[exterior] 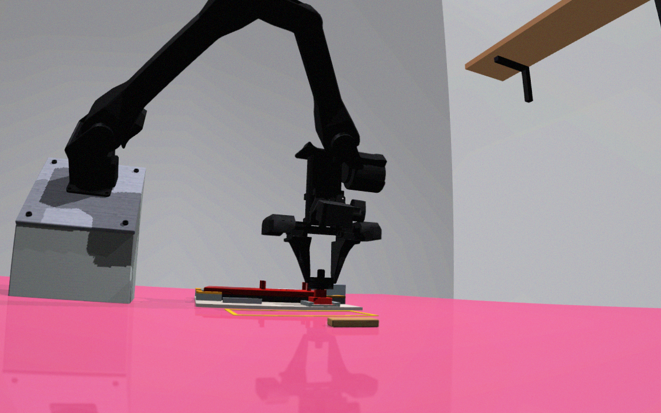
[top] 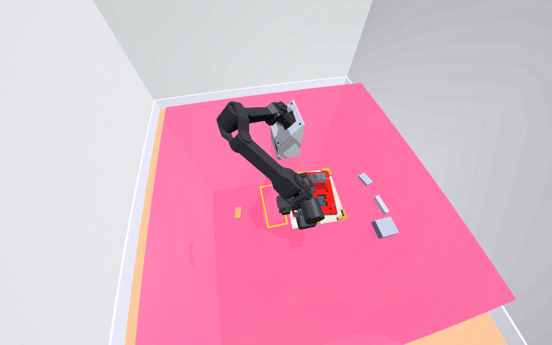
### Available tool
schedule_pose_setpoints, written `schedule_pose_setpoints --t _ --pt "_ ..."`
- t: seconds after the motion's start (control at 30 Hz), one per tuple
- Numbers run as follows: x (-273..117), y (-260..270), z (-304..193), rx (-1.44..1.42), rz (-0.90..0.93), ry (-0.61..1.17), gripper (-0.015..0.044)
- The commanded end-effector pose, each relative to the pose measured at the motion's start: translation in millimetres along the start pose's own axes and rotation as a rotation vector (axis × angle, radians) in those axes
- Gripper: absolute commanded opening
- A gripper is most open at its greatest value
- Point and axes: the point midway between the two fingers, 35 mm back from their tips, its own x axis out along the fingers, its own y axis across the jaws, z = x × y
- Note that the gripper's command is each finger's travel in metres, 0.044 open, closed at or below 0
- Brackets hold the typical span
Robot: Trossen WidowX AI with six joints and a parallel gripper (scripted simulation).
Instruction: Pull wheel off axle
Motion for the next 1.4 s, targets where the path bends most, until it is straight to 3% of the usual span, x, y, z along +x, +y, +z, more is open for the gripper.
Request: schedule_pose_setpoints --t 0.0,1.37 --pt "-1 0 0 0.003 0.000 0.000 0.0000" --pt "-15 1 0 0.002 -0.002 0.000 0.0000"
